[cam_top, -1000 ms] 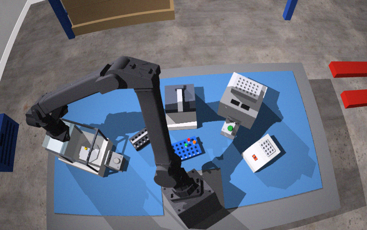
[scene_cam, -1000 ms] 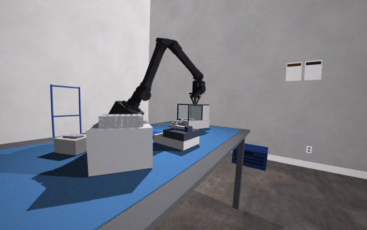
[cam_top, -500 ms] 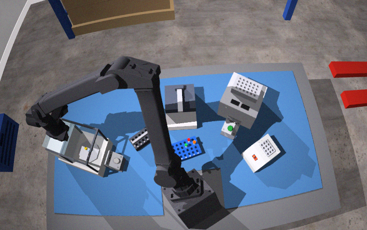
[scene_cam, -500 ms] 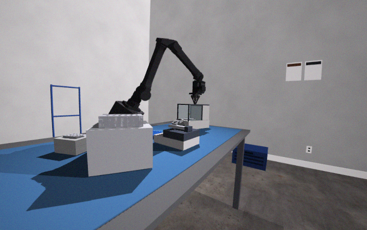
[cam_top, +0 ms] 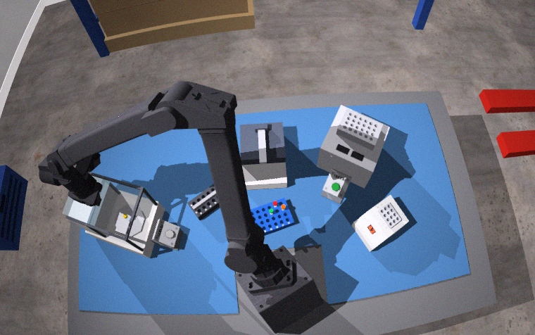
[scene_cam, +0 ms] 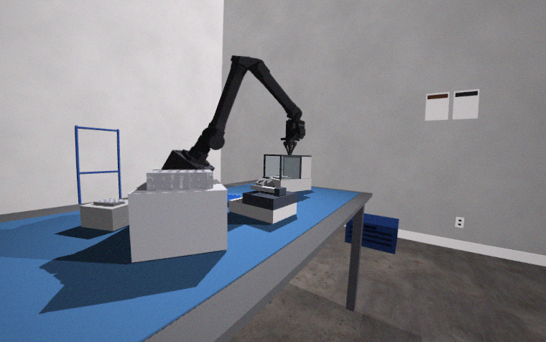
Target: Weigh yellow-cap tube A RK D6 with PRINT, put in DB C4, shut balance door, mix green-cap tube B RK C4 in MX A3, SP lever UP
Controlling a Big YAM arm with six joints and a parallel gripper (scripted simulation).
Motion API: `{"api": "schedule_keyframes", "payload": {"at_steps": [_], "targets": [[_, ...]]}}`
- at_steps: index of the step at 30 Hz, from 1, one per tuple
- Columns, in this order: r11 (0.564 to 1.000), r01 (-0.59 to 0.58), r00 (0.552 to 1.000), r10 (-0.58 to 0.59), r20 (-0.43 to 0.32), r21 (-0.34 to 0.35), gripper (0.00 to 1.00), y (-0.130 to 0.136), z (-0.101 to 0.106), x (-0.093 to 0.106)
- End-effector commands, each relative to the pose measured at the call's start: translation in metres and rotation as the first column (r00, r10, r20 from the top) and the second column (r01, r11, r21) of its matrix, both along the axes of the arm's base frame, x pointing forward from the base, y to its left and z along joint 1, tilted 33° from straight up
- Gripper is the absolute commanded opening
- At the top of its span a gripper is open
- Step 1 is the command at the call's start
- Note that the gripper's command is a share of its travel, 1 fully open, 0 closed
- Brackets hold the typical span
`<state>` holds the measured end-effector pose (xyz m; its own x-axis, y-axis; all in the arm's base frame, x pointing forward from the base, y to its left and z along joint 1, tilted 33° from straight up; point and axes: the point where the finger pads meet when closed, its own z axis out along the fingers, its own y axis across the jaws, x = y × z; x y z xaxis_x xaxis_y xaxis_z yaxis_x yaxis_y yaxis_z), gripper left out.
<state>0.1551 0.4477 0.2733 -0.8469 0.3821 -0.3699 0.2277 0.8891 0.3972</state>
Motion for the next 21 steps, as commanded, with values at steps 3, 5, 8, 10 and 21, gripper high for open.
{"api": "schedule_keyframes", "payload": {"at_steps": [3,5,8,10,21], "targets": [[0.999,-0.014,1.000,0.013,0.009,0.032,0.06,-0.004,0.010,-0.005],[0.999,-0.013,1.000,0.013,0.009,0.032,0.06,-0.005,0.009,-0.006],[0.999,-0.012,1.000,0.012,0.009,0.033,0.06,-0.008,0.008,-0.006],[0.999,-0.012,1.000,0.011,0.009,0.033,0.06,-0.009,0.008,-0.007],[0.999,-0.007,1.000,0.006,0.008,0.036,0.06,-0.018,0.003,-0.009]]}}
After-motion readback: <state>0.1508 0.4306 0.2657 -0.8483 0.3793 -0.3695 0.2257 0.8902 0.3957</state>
